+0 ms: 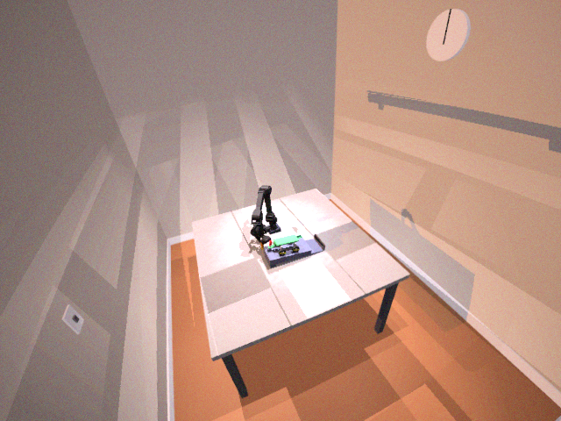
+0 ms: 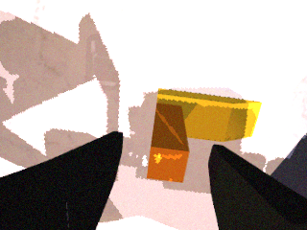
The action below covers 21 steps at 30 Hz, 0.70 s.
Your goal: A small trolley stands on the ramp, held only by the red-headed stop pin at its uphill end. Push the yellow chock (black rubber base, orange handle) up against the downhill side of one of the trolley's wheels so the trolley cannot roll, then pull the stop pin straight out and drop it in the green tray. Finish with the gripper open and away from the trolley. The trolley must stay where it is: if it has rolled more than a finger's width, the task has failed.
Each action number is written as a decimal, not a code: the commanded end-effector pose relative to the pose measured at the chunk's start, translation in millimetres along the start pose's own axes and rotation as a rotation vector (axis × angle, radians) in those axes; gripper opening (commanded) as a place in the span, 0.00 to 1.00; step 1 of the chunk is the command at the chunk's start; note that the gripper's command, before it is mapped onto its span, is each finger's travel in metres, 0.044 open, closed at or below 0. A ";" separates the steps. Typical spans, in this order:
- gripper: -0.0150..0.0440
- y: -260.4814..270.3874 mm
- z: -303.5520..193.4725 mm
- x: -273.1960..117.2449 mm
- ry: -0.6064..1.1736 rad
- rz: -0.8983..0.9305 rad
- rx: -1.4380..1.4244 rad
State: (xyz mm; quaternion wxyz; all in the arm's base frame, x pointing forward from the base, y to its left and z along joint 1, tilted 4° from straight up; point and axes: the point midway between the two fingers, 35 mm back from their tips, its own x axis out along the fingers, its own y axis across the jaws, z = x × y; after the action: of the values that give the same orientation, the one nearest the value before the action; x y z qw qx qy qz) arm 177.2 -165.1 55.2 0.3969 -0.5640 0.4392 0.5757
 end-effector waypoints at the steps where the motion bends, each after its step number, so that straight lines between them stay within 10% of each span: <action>1: 0.58 -0.1 0.8 5.7 -0.004 -0.002 -0.004; 14: 0.58 0.0 1.2 23.9 -0.004 -0.002 -0.004; 21: 0.33 0.2 0.6 20.9 -0.002 0.001 0.000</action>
State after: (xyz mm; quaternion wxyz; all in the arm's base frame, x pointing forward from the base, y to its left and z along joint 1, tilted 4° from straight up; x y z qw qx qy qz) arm 175.6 -165.3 33.7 0.3970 -0.5629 0.4390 0.5769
